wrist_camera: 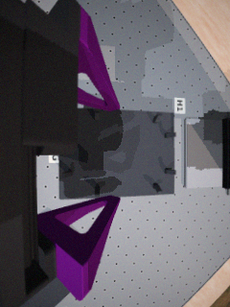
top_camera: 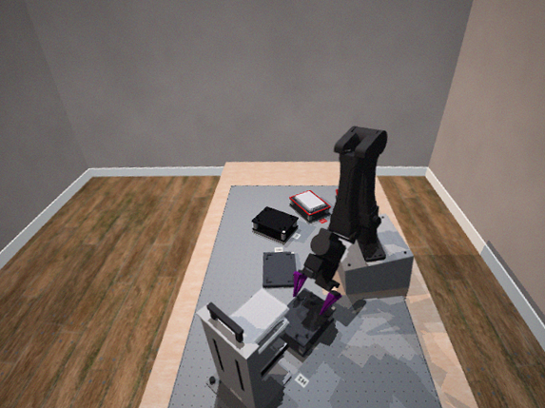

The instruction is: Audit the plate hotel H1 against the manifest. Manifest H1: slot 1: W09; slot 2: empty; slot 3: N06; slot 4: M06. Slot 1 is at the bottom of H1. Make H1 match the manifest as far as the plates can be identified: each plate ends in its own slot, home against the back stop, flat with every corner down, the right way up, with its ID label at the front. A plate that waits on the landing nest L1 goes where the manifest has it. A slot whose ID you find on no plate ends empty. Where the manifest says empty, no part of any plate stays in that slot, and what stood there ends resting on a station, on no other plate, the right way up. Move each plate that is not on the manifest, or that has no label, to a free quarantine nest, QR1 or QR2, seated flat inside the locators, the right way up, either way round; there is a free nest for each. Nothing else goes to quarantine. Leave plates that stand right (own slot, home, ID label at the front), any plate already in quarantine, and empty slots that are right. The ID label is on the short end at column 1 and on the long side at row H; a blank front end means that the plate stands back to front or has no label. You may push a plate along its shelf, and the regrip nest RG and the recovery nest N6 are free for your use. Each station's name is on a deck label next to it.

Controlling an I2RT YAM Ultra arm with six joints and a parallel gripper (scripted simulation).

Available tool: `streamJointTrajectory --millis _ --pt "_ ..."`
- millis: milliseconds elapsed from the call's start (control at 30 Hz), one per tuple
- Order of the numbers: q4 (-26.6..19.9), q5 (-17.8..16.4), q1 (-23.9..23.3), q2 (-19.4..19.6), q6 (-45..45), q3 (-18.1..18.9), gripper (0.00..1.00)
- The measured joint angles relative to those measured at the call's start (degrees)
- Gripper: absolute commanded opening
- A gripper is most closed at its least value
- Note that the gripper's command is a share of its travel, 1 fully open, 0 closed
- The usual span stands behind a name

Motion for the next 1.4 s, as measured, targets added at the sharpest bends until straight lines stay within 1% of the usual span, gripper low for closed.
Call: streamJointTrajectory --millis 333,733,1400 --pt "1.0 0.0 0.0 1.2 0.0 1.0 1.00" --pt "0.8 0.0 0.1 4.2 0.0 4.5 1.00" --pt "-0.4 0.1 0.2 7.8 0.0 9.6 1.00"
